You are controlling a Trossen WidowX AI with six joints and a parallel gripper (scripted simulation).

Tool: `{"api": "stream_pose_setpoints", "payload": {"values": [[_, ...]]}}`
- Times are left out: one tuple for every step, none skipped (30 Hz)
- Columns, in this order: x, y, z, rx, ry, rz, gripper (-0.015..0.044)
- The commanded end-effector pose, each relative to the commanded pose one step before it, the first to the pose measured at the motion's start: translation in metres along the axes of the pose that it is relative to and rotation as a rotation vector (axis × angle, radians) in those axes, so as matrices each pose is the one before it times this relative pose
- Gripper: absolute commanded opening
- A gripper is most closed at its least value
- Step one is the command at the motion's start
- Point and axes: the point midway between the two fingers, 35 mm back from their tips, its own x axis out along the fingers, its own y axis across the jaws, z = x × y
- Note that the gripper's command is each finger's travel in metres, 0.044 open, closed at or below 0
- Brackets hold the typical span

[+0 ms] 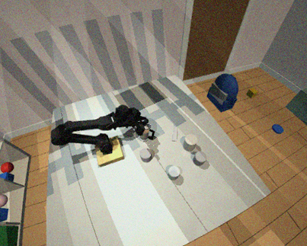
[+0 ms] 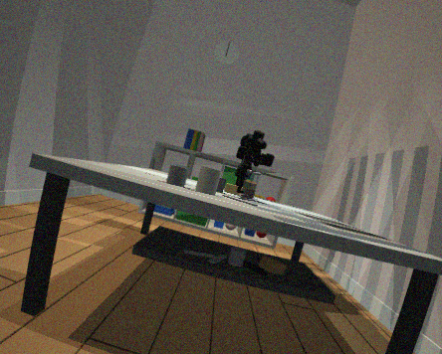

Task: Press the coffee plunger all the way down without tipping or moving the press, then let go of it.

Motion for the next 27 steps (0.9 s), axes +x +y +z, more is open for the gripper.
{"api": "stream_pose_setpoints", "payload": {"values": [[0.00614, 0.00007, -0.01454, -0.0036, 0.05402, 0.00209, 0.0118], [0.00020, -0.00002, 0.00019, 0.0000, -0.00002, 0.00000, 0.0118], [0.00020, -0.00002, 0.00018, 0.0000, -0.00002, 0.00000, 0.0118], [0.00019, -0.00002, 0.00018, 0.0000, -0.00002, 0.00000, 0.0118], [0.00018, -0.00002, 0.00017, 0.0000, -0.00002, 0.00000, 0.0118], [0.00017, -0.00002, 0.00016, 0.0000, -0.00002, 0.00000, 0.0118], [0.00017, -0.00002, 0.00016, 0.0000, -0.00002, 0.00000, 0.0118], [0.00016, -0.00002, 0.00016, 0.0000, -0.00002, 0.00000, 0.0118], [0.00015, -0.00002, 0.00018, 0.0000, -0.00002, 0.00000, 0.0118], [0.00015, -0.00002, 0.00023, 0.0000, -0.00002, 0.00000, 0.0118], [0.00016, -0.00002, 0.00022, 0.0000, -0.00002, 0.00000, 0.0118], [0.00016, -0.00002, 0.00014, 0.0000, -0.00002, 0.00000, 0.0118], [0.00016, -0.00002, 0.00011, 0.0000, -0.00002, 0.00000, 0.0118], [0.00015, -0.00002, 0.00010, 0.0000, -0.00002, 0.00000, 0.0118], [0.00015, -0.00002, 0.00010, 0.0000, -0.00002, 0.00000, 0.0118], [0.00014, -0.00002, 0.00014, 0.0000, -0.00002, 0.00000, 0.0118], [0.00014, -0.00002, 0.00018, 0.0000, -0.00002, 0.00000, 0.0118], [0.00014, -0.00002, 0.00016, 0.0000, -0.00002, 0.00000, 0.0118], [0.00015, -0.00001, 0.00010, 0.0000, -0.00002, 0.00000, 0.0118], [0.00015, -0.00001, 0.00009, 0.0000, -0.00001, 0.00000, 0.0118], [0.00014, -0.00001, 0.00009, 0.0000, -0.00001, 0.00000, 0.0118], [0.00014, -0.00001, 0.00012, 0.0000, -0.00002, 0.00000, 0.0118], [0.00013, -0.00001, 0.00017, 0.0000, -0.00002, 0.00000, 0.0118], [0.00013, -0.00001, 0.00015, 0.0000, -0.00002, 0.00000, 0.0118], [0.00014, -0.00001, 0.00010, 0.0000, -0.00001, 0.00000, 0.0118], [0.00014, -0.00001, 0.00007, 0.0000, -0.00001, 0.00000, 0.0118], [0.00014, -0.00001, 0.00007, 0.0000, -0.00001, 0.00000, 0.0118]]}}
